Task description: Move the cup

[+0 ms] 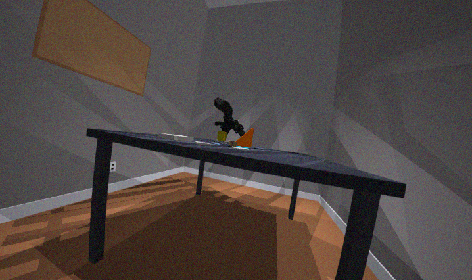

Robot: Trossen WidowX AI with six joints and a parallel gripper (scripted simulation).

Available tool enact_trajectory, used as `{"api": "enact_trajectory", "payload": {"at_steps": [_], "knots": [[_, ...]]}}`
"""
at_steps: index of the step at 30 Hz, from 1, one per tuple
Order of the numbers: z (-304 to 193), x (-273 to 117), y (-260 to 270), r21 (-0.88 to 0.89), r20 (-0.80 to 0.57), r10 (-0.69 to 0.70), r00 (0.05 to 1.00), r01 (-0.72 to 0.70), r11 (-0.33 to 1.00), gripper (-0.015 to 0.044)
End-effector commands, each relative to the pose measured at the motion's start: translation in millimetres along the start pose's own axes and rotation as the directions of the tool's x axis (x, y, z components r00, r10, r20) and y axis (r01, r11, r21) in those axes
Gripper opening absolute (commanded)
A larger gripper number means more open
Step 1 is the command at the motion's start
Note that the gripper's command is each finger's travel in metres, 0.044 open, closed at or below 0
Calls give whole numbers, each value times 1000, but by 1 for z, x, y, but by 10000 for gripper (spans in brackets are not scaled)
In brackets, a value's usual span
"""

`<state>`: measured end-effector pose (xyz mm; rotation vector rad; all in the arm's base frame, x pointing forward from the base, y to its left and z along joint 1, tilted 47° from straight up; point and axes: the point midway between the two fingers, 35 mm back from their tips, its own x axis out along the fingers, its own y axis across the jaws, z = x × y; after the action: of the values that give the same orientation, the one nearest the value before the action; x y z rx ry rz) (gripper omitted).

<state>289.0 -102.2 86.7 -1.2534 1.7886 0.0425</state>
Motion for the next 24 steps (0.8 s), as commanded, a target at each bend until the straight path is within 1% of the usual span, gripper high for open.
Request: {"api": "enact_trajectory", "payload": {"at_steps": [1,9,24], "knots": [[1,-15,-1,5,3,2,1000,-2,1000,0],[1,-37,0,3,0,1,1000,-1,1000,0],[1,-35,0,-2,1,-5,1000,5,1000,0]]}}
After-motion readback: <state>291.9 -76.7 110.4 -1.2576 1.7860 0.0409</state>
